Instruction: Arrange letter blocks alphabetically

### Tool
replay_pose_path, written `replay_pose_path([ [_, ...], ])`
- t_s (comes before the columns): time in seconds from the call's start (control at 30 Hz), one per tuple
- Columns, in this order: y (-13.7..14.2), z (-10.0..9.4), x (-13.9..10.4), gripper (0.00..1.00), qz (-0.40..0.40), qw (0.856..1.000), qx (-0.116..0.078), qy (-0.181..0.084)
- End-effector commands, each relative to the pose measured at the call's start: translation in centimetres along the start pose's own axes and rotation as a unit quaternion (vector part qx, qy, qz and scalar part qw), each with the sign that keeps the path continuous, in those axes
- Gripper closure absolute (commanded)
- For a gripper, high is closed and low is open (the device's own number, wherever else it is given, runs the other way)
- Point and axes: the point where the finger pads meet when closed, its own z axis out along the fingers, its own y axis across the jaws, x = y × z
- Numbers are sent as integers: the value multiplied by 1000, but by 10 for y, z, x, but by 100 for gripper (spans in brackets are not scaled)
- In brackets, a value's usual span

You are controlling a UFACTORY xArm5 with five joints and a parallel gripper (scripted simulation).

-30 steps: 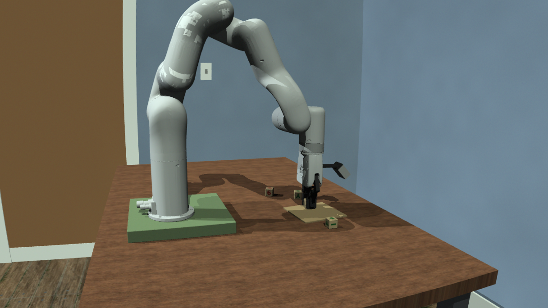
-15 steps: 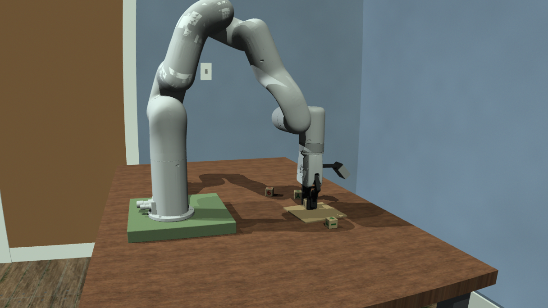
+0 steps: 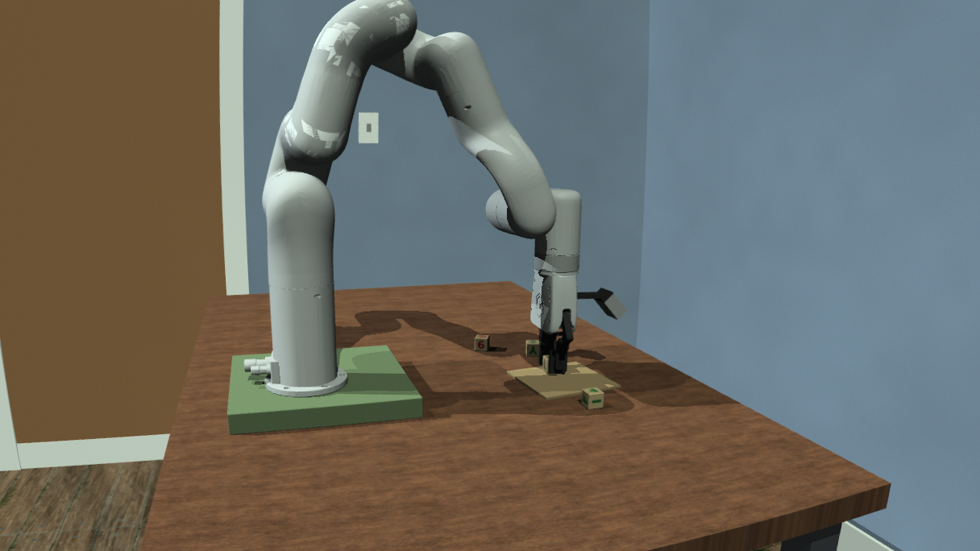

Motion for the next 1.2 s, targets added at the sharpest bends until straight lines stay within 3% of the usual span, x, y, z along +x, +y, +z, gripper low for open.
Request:
replay_pose_path([
  [0.0,0,-10,2,58,0,1000,0,2],
  [0.17,0,-33,2,58,0,1000,0,2],
  [0.23,0,-33,2,58,0,1000,0,2],
  [0.57,0,-81,1,58,0,1000,0,2],
  [0.87,0,-88,1,58,0,1000,0,2],
  [0.9,0,-88,1,0,0,1000,0,2],
  [1.17,0,-88,1,0,0,1000,0,2],
])
